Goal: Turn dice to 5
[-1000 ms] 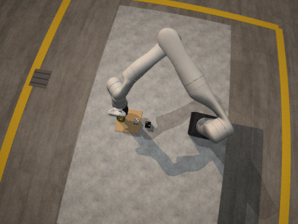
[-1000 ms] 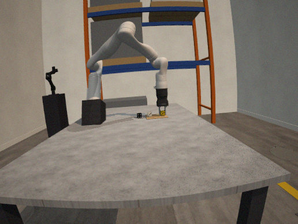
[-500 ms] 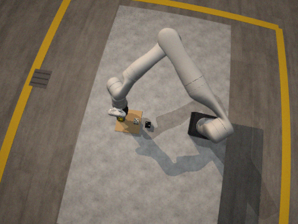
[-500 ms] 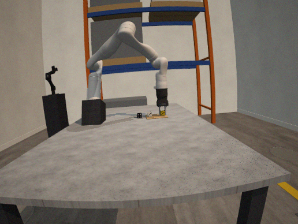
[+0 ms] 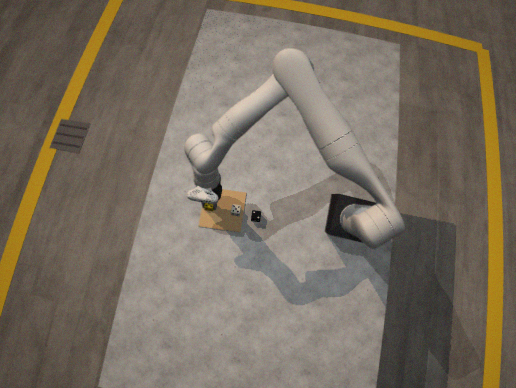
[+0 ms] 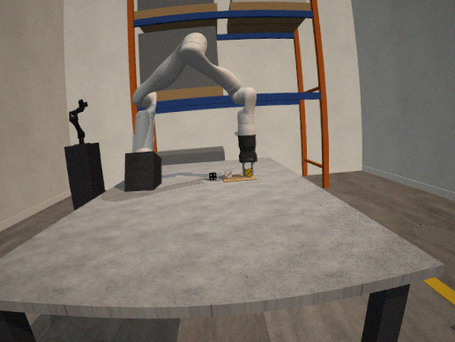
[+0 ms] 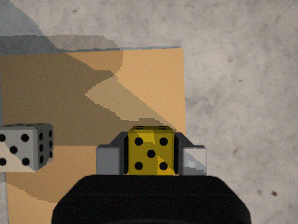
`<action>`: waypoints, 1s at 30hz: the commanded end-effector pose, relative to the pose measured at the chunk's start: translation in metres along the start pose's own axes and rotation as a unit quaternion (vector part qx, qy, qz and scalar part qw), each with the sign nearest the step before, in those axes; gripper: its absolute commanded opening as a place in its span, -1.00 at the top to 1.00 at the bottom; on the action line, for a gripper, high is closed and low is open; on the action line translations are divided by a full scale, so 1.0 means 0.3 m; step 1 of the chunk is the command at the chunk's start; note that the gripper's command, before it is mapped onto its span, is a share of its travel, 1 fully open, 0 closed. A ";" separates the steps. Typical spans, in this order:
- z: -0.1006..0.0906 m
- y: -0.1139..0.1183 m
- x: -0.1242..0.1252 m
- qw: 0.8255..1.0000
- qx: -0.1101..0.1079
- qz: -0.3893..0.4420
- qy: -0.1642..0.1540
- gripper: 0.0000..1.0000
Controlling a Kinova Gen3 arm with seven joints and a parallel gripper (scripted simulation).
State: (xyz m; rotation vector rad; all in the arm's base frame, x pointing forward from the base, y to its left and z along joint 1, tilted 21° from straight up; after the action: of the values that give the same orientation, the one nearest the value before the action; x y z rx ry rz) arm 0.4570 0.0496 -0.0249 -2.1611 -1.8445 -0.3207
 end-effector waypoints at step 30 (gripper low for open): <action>-0.014 0.003 -0.001 1.000 -0.003 0.001 0.001 -0.74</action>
State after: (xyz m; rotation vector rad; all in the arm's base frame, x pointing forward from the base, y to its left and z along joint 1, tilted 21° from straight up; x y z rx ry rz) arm 0.4570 0.0495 -0.0248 -2.1612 -1.8446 -0.3208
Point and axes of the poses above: the point where the finger pads meet when closed, its own z axis out along the fingers, its own y axis across the jaws, x = y × z, the point moved 7 cm from there along -z, back along the fingers, and after that the axes turned 14 degrees about z, right-handed, at the moved point
